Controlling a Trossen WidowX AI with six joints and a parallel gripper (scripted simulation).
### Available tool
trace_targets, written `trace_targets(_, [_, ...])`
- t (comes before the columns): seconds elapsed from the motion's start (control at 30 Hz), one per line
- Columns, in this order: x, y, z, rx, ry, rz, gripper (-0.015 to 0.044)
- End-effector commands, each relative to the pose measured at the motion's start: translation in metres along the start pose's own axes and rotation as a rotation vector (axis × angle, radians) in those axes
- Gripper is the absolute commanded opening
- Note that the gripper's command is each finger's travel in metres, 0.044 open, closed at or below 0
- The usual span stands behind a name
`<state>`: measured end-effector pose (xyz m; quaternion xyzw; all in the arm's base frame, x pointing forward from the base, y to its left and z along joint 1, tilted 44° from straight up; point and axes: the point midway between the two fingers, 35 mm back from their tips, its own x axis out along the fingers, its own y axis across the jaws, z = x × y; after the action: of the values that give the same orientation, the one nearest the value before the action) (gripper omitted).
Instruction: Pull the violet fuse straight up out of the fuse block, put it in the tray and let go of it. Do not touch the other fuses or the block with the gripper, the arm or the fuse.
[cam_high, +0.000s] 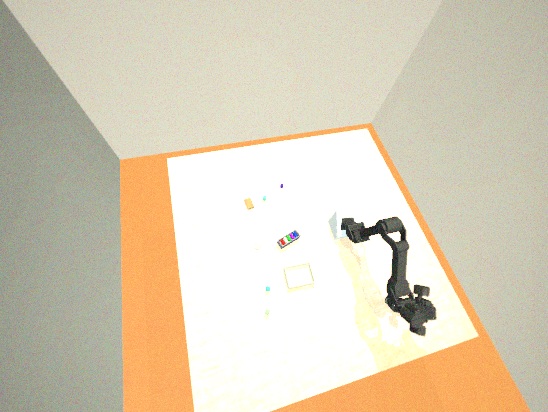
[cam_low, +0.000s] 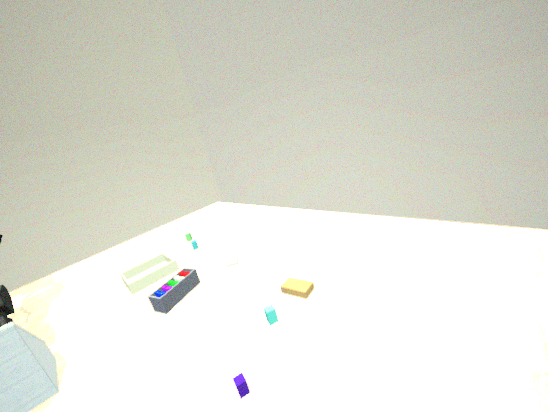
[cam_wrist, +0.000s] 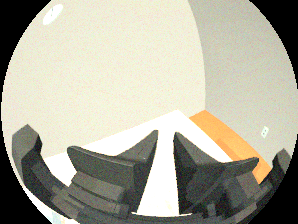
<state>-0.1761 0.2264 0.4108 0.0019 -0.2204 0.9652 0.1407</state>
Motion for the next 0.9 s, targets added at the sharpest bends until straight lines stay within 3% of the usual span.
trace_targets(0.0, [-0.023, -0.040, -0.036, 0.157, 0.106, -0.152, 0.0070])
trace_targets(0.23, [-0.086, -0.094, -0.097, 0.443, 0.240, -0.427, 0.0070])
trace_targets(0.47, [-0.176, -0.126, -0.152, 0.746, 0.309, -0.738, 0.0070])
trace_targets(0.87, [-0.351, -0.107, -0.216, 1.258, 0.241, -1.293, 0.0070])
